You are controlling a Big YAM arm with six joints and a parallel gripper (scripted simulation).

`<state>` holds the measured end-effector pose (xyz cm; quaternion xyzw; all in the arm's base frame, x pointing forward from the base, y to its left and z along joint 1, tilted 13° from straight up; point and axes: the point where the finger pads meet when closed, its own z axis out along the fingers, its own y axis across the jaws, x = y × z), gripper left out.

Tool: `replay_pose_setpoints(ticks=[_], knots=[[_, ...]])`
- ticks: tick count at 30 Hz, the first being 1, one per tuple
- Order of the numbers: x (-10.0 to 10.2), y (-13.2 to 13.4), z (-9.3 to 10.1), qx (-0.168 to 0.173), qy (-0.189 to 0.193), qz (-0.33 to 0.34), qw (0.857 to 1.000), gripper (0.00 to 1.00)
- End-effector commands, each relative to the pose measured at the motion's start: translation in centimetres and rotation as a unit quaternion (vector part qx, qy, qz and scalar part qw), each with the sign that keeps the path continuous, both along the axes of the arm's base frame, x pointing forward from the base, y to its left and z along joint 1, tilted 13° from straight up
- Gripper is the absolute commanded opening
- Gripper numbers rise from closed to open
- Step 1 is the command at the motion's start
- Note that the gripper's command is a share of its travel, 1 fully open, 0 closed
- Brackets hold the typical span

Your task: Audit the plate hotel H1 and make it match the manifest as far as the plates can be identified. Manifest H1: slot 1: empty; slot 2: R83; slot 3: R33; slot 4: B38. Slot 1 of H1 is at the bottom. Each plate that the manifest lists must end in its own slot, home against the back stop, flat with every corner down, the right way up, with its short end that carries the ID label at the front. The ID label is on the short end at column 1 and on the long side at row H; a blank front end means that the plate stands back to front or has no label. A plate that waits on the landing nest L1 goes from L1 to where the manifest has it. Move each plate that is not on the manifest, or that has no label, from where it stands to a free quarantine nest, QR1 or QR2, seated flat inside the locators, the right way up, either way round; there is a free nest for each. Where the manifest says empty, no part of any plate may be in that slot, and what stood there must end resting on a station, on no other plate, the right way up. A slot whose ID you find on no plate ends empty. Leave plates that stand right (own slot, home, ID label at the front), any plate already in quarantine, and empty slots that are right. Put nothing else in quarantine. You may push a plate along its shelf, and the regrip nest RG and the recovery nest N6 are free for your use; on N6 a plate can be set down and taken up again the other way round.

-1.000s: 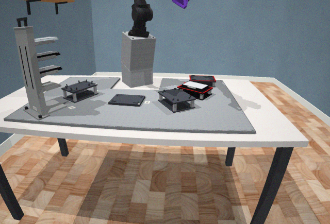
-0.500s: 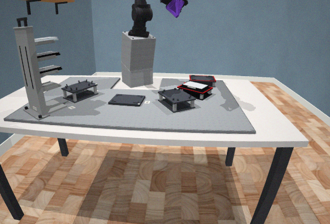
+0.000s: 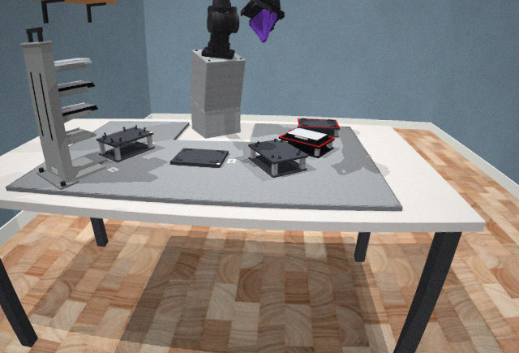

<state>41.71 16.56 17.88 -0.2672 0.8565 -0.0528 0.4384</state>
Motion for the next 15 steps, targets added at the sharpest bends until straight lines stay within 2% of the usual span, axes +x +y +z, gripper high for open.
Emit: replay_pose_setpoints(ticks=[1, 2, 4, 9, 10, 11, 15], knots=[[-0.1, -0.1, 1.1, 0.019, -0.008, -0.008, 1.0, 0.0], [0.4, -0.5, 1.1, 0.023, -0.017, -0.012, 1.0, 0.0], [0.5, -0.8, -0.4, 0.011, -0.007, -0.007, 1.0, 0.0], [0.6, -1.9, -1.8, 0.009, -0.008, -0.006, 1.0, 0.0], [0.1, -2.3, -2.6, 0.013, 0.02, -0.019, 1.0, 0.0], [1.8, -1.8, -0.1, 0.025, 0.007, -0.024, 0.999, 0.0], [1.7, -2.6, -1.2, 0.031, 0.048, -0.046, 0.997, 0.0]])
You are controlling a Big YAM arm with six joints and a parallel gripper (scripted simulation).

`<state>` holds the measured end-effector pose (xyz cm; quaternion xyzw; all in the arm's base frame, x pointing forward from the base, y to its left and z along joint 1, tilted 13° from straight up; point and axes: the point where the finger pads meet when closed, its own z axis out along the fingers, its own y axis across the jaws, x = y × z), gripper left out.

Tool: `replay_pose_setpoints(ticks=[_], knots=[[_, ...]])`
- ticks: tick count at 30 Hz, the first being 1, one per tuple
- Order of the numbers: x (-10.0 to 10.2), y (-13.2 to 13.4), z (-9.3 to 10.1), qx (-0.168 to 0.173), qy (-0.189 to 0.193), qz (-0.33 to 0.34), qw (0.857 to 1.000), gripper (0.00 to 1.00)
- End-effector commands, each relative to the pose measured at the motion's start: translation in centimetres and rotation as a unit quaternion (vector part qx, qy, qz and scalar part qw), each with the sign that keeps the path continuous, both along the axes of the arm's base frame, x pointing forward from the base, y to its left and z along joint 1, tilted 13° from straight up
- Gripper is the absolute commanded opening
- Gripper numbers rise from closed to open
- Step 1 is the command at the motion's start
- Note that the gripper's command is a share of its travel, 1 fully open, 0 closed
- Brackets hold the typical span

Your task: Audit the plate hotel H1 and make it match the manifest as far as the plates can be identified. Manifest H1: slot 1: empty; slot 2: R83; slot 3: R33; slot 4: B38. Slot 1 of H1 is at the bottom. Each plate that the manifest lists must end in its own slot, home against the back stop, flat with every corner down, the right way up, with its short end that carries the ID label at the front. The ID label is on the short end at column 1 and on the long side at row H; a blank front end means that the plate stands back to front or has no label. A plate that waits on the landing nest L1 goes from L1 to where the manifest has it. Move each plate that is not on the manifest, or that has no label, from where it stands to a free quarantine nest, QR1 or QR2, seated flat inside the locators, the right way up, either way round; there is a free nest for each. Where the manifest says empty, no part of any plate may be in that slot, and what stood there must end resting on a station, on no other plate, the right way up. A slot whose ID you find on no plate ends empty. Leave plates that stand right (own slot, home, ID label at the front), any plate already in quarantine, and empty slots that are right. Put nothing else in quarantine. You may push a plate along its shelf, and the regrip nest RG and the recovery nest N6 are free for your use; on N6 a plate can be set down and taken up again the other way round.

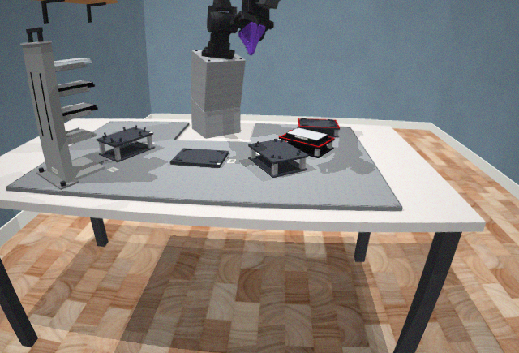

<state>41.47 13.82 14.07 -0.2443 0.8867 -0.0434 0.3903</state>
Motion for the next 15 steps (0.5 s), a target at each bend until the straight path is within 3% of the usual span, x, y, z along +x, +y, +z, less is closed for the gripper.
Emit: replay_pose_setpoints(ticks=[1, 2, 3, 10, 11, 12, 15], knots=[[1.9, 0.1, 2.6, 0.023, -0.008, -0.022, 0.999, 0.0], [1.9, 0.1, 2.6, 0.023, -0.008, -0.022, 0.999, 0.0], [0.2, -0.6, 1.1, 0.021, -0.003, -0.02, 1.0, 0.0], [0.4, -2.1, -1.7, 0.01, 0.002, -0.014, 1.0, 0.0], [-0.2, -2.5, -2.5, 0.015, 0.028, -0.029, 0.999, 0.0], [1.6, -2.1, -0.2, 0.026, 0.015, -0.035, 0.999, 0.0], [1.4, -2.8, -1.0, 0.034, 0.049, -0.055, 0.997, 0.0]])
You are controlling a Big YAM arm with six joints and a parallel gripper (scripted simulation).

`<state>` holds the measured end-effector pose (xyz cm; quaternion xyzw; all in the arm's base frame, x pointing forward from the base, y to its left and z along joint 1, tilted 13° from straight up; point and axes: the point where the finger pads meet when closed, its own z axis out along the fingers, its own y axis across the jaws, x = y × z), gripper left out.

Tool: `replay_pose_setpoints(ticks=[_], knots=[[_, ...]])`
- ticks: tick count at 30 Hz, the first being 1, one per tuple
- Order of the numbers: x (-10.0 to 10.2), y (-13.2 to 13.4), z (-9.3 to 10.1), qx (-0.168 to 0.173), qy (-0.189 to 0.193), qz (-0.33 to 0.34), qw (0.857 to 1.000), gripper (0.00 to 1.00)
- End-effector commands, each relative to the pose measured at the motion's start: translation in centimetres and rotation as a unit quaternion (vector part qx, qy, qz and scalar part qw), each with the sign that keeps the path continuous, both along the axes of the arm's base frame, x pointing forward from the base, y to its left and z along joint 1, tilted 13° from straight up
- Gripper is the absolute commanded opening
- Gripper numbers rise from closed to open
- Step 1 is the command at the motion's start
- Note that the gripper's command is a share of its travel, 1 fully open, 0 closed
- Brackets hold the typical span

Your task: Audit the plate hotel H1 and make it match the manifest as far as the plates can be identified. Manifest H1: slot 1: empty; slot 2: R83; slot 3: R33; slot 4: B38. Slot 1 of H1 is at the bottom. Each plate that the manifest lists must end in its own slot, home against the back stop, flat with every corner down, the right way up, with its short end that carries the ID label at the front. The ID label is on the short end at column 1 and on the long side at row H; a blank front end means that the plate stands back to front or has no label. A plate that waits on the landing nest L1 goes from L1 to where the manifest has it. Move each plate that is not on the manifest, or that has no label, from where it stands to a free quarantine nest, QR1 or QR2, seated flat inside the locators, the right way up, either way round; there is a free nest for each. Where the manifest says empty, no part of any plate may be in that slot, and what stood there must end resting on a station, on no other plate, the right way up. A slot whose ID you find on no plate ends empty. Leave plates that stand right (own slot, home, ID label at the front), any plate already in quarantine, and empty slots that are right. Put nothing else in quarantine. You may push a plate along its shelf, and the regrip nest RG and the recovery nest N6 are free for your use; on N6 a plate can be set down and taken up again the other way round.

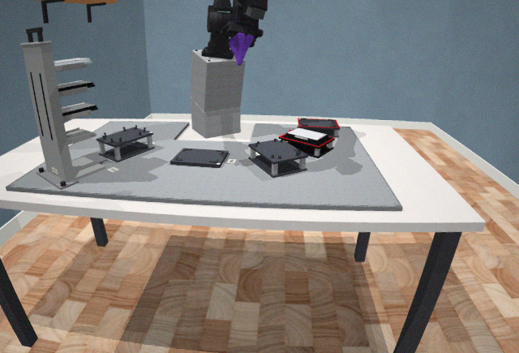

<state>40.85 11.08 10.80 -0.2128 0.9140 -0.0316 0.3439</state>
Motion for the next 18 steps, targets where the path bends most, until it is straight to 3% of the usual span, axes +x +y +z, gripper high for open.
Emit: replay_pose_setpoints(ticks=[1, 4, 5, 7, 9, 12, 13, 14, 18], knots=[[2.0, -0.3, 2.0, 0.022, 0.004, -0.029, 0.999, 0.0], [1.9, -0.5, 1.7, 0.021, 0.004, -0.029, 0.999, 0.0], [0.5, -0.9, 0.8, 0.023, -0.001, -0.027, 0.999, 0.0], [0.4, -1.5, 0.2, 0.016, -0.001, -0.021, 1.0, 0.0], [0.1, -2.0, -1.5, 0.011, 0.013, -0.021, 1.0, 0.0], [-0.1, -2.6, -2.2, 0.011, 0.014, -0.021, 1.0, 0.0], [-0.7, -2.9, -2.9, 0.013, 0.037, -0.032, 0.999, 0.0], [1.1, -2.7, -1.0, 0.027, 0.027, -0.043, 0.998, 0.0], [0.6, -3.6, -2.0, 0.04, 0.07, -0.071, 0.994, 0.0]])
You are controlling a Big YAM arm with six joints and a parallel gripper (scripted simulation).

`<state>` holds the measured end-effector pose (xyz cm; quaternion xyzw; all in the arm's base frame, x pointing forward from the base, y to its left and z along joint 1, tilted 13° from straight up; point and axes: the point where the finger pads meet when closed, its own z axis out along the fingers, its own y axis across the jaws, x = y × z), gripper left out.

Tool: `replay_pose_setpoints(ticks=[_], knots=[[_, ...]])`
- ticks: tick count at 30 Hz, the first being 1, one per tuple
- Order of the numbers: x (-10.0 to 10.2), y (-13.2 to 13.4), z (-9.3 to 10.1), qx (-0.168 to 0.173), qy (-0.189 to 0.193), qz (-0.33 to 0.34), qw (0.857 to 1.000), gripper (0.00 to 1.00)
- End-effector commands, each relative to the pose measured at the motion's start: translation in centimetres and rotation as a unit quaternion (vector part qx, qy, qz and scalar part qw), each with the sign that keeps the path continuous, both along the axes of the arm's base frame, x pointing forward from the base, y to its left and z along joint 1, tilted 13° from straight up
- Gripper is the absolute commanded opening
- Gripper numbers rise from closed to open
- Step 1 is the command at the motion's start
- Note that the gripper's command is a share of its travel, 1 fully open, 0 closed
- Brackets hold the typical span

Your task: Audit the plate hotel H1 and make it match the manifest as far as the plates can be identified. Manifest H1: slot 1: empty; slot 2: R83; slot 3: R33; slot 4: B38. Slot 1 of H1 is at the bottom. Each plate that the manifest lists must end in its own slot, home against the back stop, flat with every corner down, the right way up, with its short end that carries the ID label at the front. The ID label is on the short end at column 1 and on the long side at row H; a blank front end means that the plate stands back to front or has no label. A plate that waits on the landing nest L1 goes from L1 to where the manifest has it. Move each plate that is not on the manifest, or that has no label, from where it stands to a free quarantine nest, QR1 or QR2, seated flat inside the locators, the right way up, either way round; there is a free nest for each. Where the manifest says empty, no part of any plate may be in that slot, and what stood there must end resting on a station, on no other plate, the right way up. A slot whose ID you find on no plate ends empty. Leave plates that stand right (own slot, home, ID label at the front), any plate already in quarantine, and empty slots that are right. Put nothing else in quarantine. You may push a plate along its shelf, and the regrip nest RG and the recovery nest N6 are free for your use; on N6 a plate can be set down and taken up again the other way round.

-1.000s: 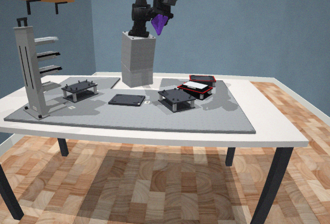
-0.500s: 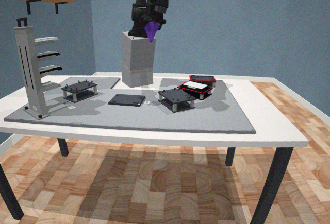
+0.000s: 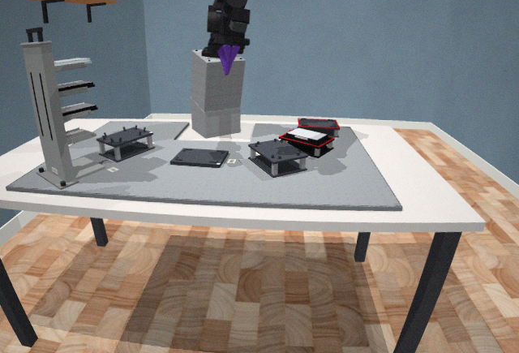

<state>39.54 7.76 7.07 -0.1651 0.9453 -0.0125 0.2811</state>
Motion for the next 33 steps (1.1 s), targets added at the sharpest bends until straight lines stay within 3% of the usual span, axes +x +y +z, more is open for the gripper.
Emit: replay_pose_setpoints(ticks=[1, 3, 4, 6, 9, 10, 11, 16, 17, 18, 23, 24, 25, 26, 30, 31, 33], knots=[[1.8, -0.5, 1.5, 0.016, -0.001, -0.027, 1.0, 0.0], [1.8, -0.5, 1.5, 0.016, -0.001, -0.027, 1.0, 0.0], [0.2, -0.4, 0.7, 0.017, -0.004, -0.021, 1.0, 0.0], [0.2, -1.3, 0.1, 0.011, -0.006, -0.018, 1.0, 0.0], [-0.4, -2.0, -1.7, 0.008, 0.008, -0.018, 1.0, 0.0], [-1.1, -2.3, -2.2, 0.013, 0.033, -0.032, 0.999, 0.0], [0.4, -2.2, -0.9, 0.022, 0.024, -0.042, 0.999, 0.0], [-0.1, -3.2, -1.8, 0.039, 0.064, -0.073, 0.995, 0.0], [-2.3, -3.6, -3.8, 0.035, 0.086, -0.074, 0.993, 0.0], [-1.7, -3.7, -3.0, 0.039, 0.063, -0.073, 0.995, 0.0], [-2.2, -4.3, -3.8, 0.033, 0.064, -0.063, 0.995, 0.0], [-3.2, -4.5, -4.9, 0.04, 0.096, -0.082, 0.991, 0.0], [-1.7, -4.6, -3.8, 0.047, 0.089, -0.088, 0.991, 0.0], [-1.5, -4.8, -3.7, 0.052, 0.095, -0.096, 0.99, 0.0], [-2.4, -5.5, -4.6, 0.067, 0.128, -0.122, 0.982, 0.0], [-4.6, -5.8, -6.3, 0.064, 0.148, -0.123, 0.979, 0.0], [-4.0, -6.1, -5.5, 0.067, 0.12, -0.119, 0.983, 0.0]])
